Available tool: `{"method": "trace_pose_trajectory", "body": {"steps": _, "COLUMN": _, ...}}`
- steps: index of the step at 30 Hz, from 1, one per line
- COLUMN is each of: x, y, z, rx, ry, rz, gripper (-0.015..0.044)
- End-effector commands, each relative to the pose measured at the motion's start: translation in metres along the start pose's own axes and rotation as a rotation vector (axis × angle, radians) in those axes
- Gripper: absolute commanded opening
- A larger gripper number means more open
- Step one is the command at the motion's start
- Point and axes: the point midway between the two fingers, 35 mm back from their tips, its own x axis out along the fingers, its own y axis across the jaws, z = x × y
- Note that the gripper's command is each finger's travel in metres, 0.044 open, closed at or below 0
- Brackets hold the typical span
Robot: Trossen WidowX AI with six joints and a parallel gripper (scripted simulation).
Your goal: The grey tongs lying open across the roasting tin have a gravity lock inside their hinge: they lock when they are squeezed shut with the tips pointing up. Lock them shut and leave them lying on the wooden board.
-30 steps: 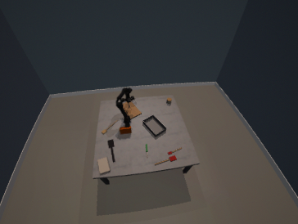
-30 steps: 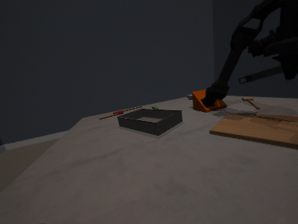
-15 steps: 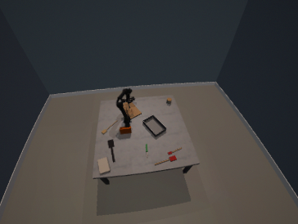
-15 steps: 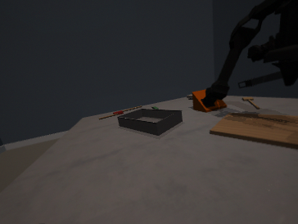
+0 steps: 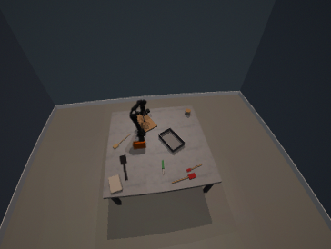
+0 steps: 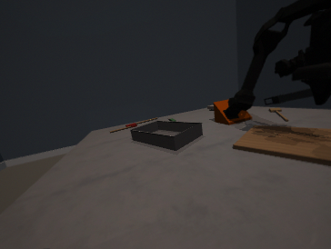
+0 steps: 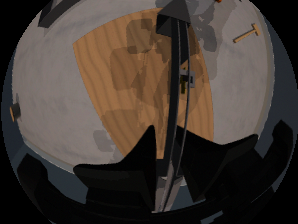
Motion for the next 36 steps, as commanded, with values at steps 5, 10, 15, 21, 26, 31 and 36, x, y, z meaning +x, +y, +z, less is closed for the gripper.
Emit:
{"method": "trace_pose_trajectory", "body": {"steps": 5, "x": 0.012, "y": 0.002, "z": 0.000, "rx": 0.003, "ry": 0.000, "rz": 0.007, "gripper": -0.0150}}
{"method": "trace_pose_trajectory", "body": {"steps": 10, "x": 0.021, "y": 0.002, "z": 0.000, "rx": 0.004, "ry": 0.001, "rz": 0.007, "gripper": -0.0150}}
{"method": "trace_pose_trajectory", "body": {"steps": 15, "x": 0.029, "y": 0.001, "z": 0.000, "rx": 0.004, "ry": 0.001, "rz": 0.007, "gripper": -0.0150}}
{"method": "trace_pose_trajectory", "body": {"steps": 21, "x": 0.038, "y": 0.000, "z": 0.000, "rx": 0.005, "ry": 0.003, "rz": 0.007, "gripper": -0.0150}}
{"method": "trace_pose_trajectory", "body": {"steps": 26, "x": 0.046, "y": -0.001, "z": 0.000, "rx": 0.005, "ry": 0.004, "rz": 0.006, "gripper": -0.0150}}
{"method": "trace_pose_trajectory", "body": {"steps": 31, "x": 0.055, "y": -0.002, "z": 0.000, "rx": 0.006, "ry": 0.006, "rz": 0.006, "gripper": -0.0150}}
{"method": "trace_pose_trajectory", "body": {"steps": 36, "x": 0.063, "y": -0.003, "z": 0.001, "rx": 0.007, "ry": 0.007, "rz": 0.006, "gripper": -0.0150}}
